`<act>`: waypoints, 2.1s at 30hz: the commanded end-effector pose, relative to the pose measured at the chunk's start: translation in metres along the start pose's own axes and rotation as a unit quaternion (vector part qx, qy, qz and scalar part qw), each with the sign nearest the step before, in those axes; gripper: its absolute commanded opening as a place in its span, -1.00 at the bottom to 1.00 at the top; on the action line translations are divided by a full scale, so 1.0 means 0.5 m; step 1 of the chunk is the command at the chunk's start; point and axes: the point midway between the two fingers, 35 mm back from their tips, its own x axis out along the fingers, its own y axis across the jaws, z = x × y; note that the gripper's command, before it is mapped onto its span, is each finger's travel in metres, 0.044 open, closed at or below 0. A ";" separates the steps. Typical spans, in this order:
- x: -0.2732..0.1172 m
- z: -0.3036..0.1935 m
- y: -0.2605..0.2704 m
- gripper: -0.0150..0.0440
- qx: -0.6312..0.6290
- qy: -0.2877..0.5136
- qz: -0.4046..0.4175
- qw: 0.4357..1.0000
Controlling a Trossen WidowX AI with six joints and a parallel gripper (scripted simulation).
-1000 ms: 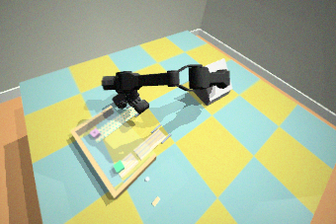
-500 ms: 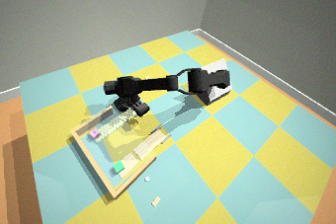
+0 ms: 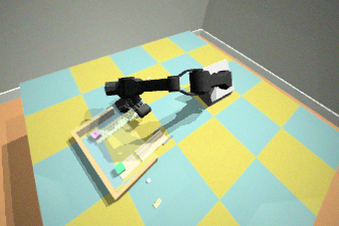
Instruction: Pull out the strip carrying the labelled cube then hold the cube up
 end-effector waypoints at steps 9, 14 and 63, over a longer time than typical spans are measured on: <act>0.003 0.001 0.001 -0.49 0.001 -0.002 0.001 1.000; 0.004 0.001 0.001 -0.49 0.001 -0.002 0.001 1.000; -0.006 -0.036 -0.001 -0.49 0.001 -0.001 0.001 1.000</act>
